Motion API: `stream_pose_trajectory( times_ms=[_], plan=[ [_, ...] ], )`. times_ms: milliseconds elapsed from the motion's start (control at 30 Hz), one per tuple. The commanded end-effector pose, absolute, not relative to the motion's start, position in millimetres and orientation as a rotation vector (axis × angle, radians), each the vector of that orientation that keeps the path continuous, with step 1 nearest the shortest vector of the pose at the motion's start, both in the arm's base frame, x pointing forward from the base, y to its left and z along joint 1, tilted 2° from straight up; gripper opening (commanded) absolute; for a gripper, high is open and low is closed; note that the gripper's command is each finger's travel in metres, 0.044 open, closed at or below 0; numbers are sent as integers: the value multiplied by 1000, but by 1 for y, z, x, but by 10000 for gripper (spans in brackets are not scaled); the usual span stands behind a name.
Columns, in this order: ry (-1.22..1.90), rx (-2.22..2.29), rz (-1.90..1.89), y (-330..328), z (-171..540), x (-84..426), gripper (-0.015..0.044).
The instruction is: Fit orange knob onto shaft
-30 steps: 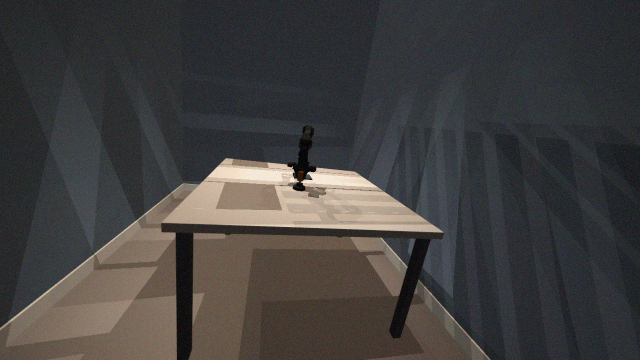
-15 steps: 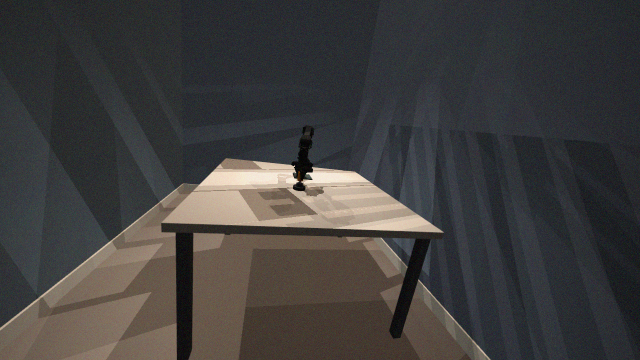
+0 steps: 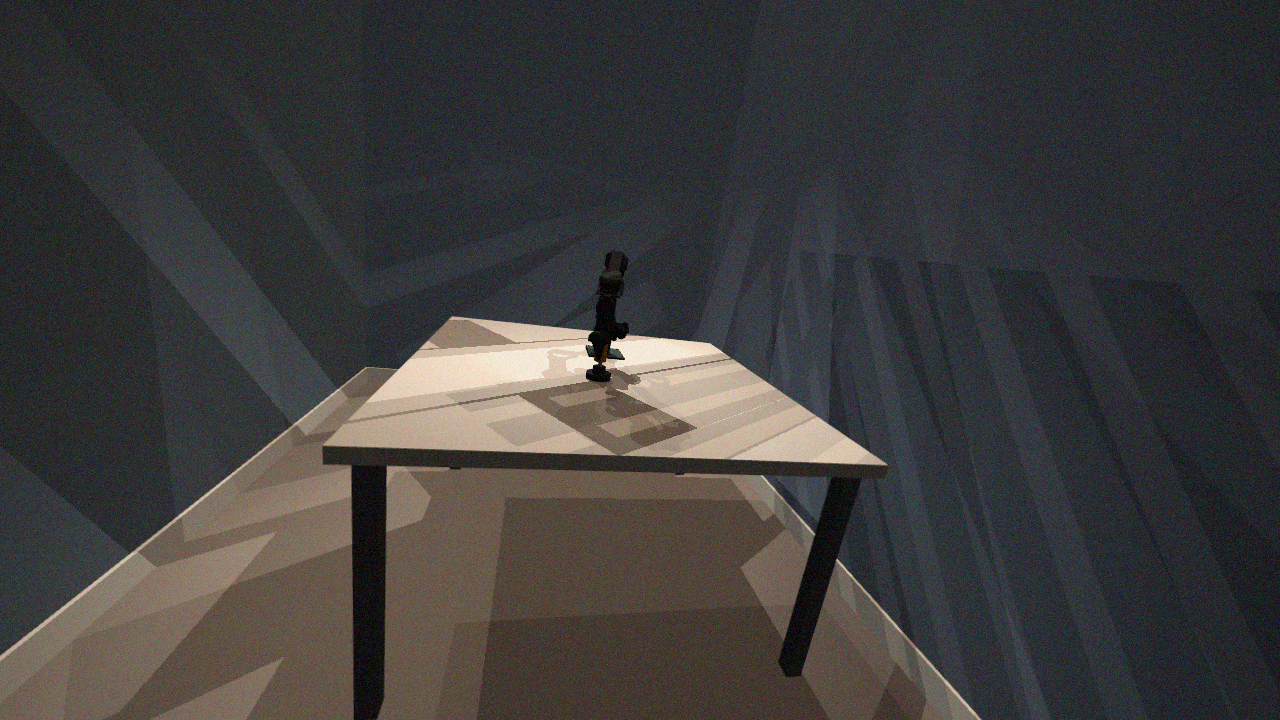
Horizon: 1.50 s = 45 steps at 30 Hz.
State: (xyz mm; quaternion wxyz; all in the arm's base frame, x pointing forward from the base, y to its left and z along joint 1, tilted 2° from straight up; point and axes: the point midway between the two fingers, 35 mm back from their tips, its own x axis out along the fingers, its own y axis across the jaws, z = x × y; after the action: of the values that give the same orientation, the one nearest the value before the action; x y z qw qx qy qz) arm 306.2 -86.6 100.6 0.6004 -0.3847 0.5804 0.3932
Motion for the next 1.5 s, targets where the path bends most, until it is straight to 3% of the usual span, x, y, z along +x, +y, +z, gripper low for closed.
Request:
stream_pose_trajectory(
  times_ms=[0, 1467],
  plan=[
    [1366, -834, 849, -87, 102, 306, 0],
    [1366, -834, 850, -84, 97, 303, 0]
  ],
)
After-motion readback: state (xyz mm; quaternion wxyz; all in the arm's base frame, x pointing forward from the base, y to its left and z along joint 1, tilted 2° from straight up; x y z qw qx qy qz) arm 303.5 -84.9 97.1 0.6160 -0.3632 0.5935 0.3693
